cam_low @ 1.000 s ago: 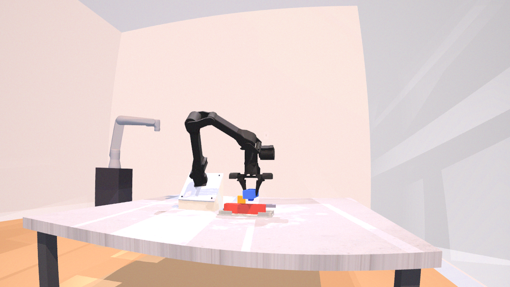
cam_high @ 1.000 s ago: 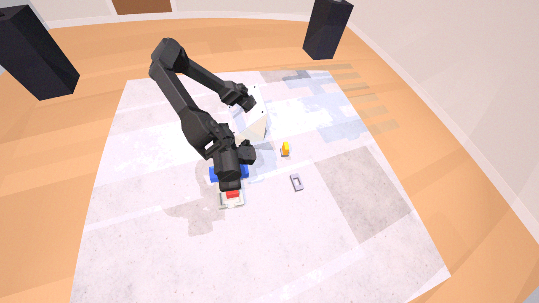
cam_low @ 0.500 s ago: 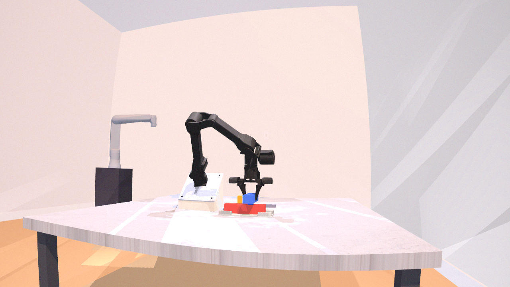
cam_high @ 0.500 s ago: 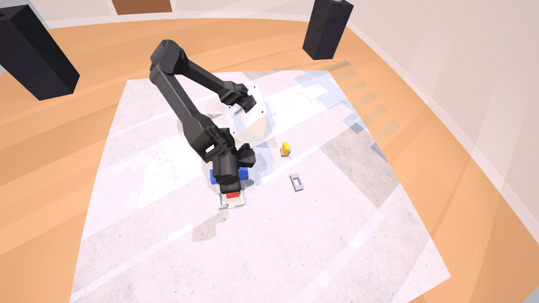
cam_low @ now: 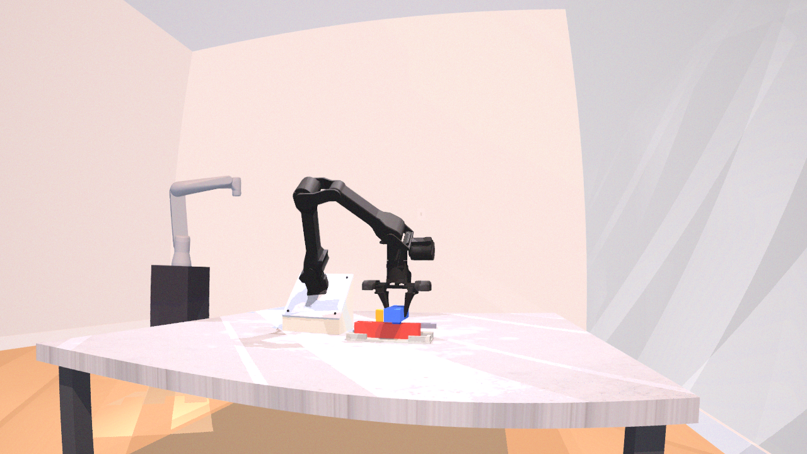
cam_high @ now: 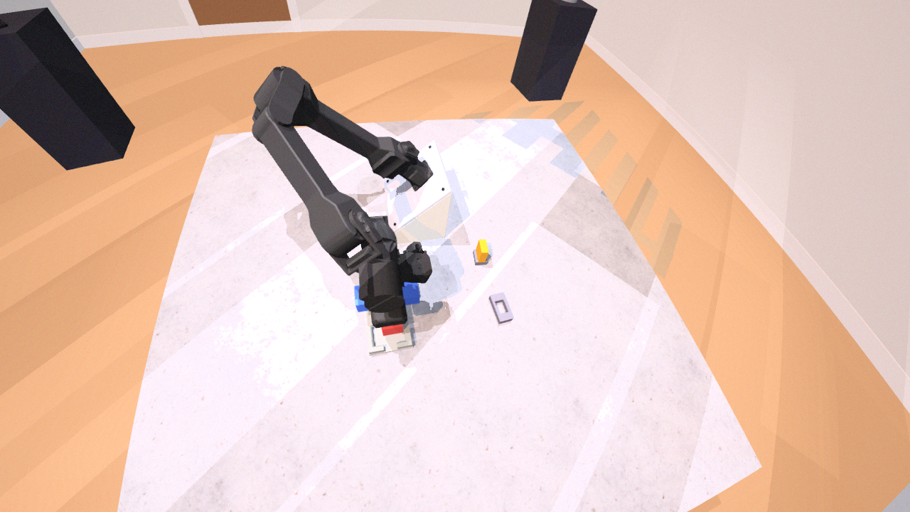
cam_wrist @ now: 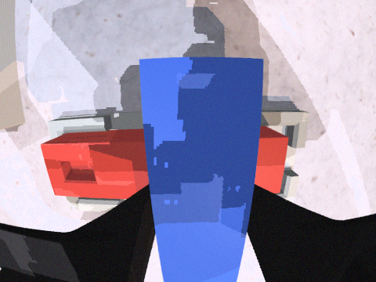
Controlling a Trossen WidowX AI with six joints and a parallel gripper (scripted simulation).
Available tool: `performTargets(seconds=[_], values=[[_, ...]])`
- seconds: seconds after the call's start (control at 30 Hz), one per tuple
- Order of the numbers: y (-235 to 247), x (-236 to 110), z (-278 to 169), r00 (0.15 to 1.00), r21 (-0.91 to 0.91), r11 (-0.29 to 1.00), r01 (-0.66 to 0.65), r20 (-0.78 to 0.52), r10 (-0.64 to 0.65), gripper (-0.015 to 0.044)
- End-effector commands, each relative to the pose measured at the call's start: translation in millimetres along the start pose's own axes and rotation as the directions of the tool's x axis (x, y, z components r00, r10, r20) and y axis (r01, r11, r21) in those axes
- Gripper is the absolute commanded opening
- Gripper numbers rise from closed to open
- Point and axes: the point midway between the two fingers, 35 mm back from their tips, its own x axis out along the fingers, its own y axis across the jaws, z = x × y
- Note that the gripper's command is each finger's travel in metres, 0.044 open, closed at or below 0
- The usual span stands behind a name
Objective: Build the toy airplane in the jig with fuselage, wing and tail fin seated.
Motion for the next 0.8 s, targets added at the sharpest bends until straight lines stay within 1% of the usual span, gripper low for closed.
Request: performTargets(seconds=[0.0,0.3,0.33,0.63,0.7,0.77], values=[[-0.1,-0.2,-0.2,1.0,0.001,1.0,0.0,0.0,0.0,0.0188],[-0.1,-0.2,-0.2,1.0,0.001,1.0,0.0,0.0,0.0,0.0424],[-0.1,-0.2,-0.2,1.0,0.001,1.0,0.0,0.0,0.0,0.044],[-0.6,-2.8,0.0,1.0,0.001,1.0,0.0,0.0,0.0,0.044],[-3.1,-24.5,1.5,1.0,-0.001,1.0,-0.001,0.004,0.001,0.044],[-3.4,-59.8,2.2,1.0,-0.004,1.0,-0.002,0.003,0.002,0.044]])
